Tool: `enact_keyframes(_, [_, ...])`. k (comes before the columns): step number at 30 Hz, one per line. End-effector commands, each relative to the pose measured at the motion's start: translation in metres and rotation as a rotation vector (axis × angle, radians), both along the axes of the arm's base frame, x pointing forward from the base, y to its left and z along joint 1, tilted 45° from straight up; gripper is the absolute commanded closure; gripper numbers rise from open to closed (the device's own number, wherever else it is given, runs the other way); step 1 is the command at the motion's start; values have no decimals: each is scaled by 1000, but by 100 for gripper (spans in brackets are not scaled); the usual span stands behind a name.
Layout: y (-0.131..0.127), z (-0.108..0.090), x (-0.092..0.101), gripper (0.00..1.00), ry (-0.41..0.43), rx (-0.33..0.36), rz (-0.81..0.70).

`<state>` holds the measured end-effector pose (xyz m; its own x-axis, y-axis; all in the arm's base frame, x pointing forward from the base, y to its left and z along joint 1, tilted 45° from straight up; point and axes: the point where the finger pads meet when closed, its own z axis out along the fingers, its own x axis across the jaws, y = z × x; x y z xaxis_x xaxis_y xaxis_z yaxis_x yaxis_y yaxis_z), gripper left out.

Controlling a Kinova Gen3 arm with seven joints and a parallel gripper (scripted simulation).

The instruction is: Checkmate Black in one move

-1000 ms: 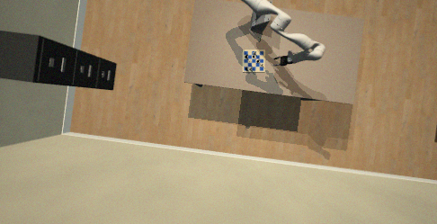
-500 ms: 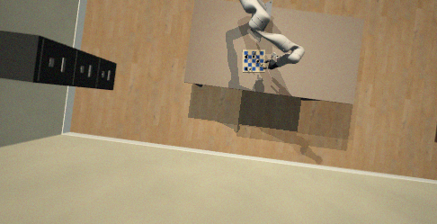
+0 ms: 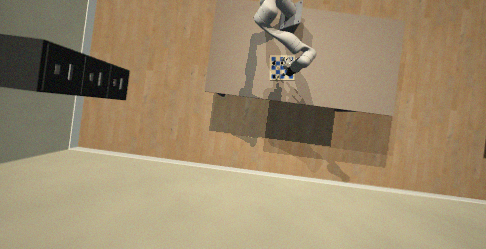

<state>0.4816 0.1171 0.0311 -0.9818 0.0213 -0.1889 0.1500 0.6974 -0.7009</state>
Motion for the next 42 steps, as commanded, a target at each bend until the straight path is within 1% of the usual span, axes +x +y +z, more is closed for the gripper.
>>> enact_keyframes(1, [-6,17,4,0,-22,24,-11])
enact_keyframes(29, [-7,18,4,0,-26,27,-15])
enact_keyframes(42, [-8,17,2,0,-57,31,-49])
